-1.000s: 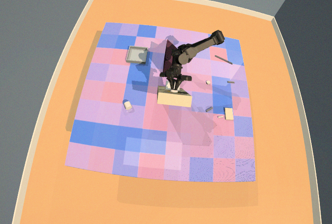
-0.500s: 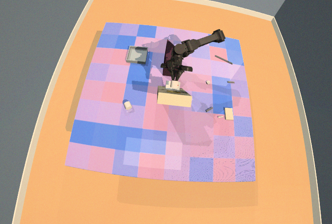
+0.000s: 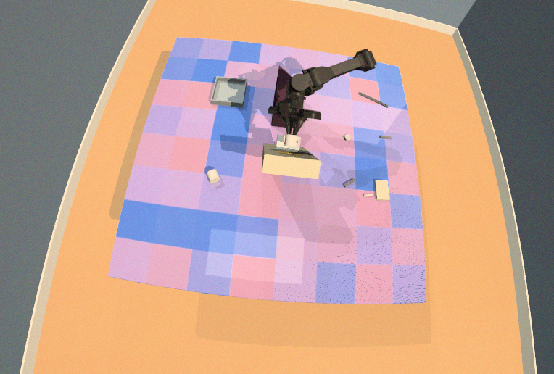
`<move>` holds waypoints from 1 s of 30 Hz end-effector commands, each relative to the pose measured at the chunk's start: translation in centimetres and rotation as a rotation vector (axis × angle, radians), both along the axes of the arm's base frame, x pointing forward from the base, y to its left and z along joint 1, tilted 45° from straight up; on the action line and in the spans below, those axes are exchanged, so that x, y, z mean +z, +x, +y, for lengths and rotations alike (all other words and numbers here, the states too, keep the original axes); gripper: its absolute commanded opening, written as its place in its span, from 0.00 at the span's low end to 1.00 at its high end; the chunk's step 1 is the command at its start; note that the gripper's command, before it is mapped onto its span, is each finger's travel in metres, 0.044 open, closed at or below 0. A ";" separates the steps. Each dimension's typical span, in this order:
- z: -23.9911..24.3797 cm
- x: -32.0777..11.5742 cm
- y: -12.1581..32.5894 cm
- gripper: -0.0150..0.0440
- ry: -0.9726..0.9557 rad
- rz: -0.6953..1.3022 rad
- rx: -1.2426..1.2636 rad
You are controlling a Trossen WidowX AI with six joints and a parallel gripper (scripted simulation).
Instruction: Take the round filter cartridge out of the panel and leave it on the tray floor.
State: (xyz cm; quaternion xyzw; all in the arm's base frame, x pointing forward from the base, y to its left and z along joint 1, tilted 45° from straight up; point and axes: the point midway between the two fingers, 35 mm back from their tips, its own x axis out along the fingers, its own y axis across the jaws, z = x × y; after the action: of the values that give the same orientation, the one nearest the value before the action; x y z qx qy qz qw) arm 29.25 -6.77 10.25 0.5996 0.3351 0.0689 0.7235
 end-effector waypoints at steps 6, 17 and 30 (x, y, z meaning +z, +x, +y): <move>1.8 -1.9 -1.7 0.25 0.001 0.000 -0.003; 2.9 -3.1 -2.8 0.34 0.006 0.003 0.002; 2.9 -3.1 -2.8 0.41 0.006 0.003 0.002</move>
State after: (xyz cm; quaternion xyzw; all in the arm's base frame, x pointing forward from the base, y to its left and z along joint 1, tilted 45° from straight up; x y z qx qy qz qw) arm 26.38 -3.82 7.02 0.6029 0.3378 0.0687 0.7195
